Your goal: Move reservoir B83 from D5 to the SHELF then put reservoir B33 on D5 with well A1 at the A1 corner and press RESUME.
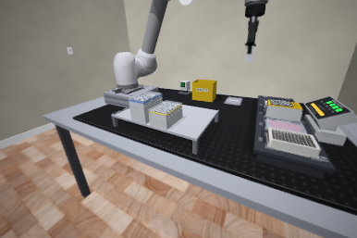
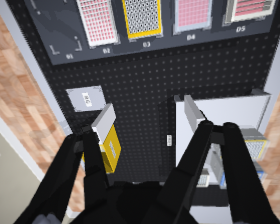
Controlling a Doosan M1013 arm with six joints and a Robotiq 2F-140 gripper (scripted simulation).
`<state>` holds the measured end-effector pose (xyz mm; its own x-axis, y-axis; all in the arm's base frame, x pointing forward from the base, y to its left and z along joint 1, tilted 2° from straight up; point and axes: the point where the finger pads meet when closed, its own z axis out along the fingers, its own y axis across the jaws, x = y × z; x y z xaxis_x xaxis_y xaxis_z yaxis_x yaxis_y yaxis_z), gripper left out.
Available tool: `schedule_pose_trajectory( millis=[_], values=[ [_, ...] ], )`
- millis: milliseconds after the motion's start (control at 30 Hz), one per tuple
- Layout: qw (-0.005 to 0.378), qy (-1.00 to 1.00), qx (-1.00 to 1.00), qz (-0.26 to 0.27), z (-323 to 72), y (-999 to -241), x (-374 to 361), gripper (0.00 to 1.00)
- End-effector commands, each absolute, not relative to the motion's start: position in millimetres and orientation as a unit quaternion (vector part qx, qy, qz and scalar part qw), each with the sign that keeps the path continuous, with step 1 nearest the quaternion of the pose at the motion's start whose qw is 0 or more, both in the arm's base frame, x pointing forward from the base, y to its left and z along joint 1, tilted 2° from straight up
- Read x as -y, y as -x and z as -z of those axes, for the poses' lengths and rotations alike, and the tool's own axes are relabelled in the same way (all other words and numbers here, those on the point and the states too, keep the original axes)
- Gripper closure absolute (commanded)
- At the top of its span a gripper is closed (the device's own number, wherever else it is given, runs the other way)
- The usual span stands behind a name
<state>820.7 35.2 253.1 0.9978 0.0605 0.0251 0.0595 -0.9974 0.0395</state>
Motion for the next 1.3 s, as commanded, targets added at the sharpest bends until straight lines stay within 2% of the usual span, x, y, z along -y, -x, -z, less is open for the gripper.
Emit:
schedule_pose_trajectory(
  millis=[0, 733, 1267],
  values=[
    [0.015, -0.999, -0.027, -0.012, -254.6, -822.0, -36.3, 0.23],
    [0.015, -0.999, -0.027, -0.012, -254.6, -822.0, -36.3, 0.23],
    [0.013, -0.993, 0.113, -0.014, -253.9, -822.0, -36.3, 0.23]
  ],
)
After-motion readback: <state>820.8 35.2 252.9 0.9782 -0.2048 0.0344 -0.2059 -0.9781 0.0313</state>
